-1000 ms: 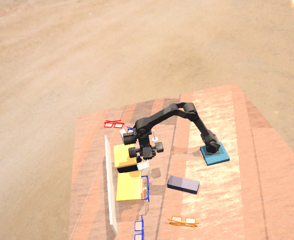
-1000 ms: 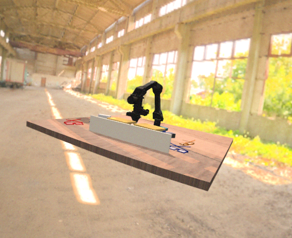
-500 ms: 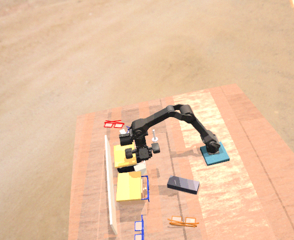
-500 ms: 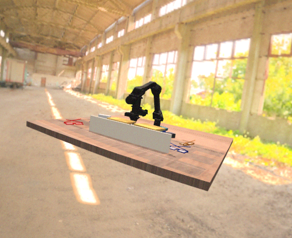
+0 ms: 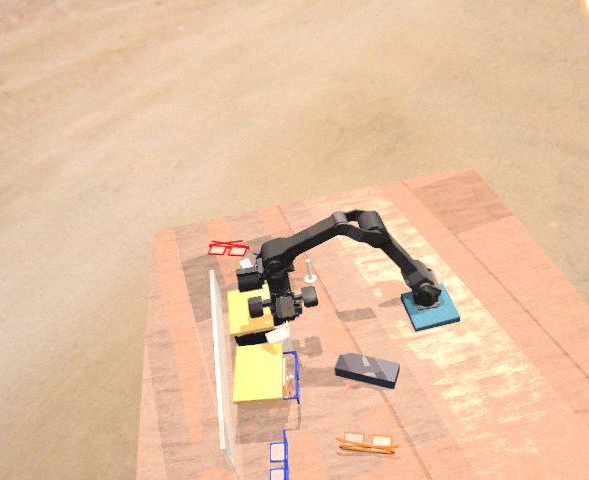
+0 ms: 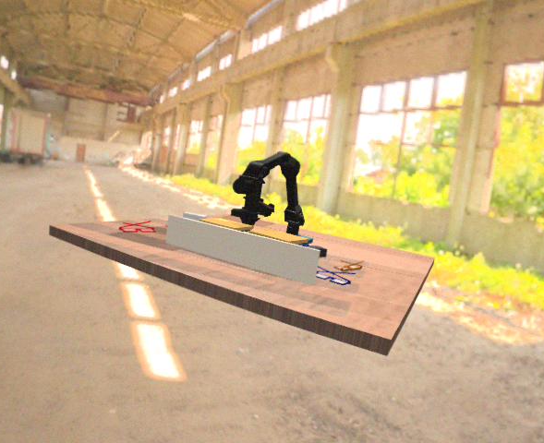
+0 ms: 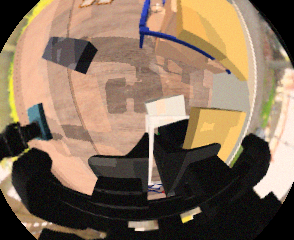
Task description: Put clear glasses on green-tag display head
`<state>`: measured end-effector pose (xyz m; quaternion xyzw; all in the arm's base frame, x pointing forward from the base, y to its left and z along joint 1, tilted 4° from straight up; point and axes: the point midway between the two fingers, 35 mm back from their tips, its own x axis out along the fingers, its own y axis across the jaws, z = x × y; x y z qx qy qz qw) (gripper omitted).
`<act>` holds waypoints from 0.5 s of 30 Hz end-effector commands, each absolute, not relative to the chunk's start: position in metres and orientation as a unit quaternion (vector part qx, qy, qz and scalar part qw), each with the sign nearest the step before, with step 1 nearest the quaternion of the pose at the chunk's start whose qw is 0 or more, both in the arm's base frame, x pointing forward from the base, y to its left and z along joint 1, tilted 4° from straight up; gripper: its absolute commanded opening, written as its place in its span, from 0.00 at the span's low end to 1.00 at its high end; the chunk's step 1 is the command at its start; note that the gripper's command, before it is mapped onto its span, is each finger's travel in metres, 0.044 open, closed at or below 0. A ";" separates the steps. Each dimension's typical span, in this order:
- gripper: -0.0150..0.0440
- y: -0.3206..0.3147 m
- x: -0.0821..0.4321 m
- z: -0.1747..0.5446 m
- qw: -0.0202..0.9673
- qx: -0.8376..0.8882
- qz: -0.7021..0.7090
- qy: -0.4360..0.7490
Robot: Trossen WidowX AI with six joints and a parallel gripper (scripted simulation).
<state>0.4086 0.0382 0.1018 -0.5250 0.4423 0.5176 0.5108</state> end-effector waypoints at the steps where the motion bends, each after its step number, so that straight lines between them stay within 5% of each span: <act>1: 0.25 0.038 0.411 0.105 0.513 -0.527 0.514 0.442; 15: 0.25 0.038 0.411 0.103 0.513 -0.527 0.514 0.442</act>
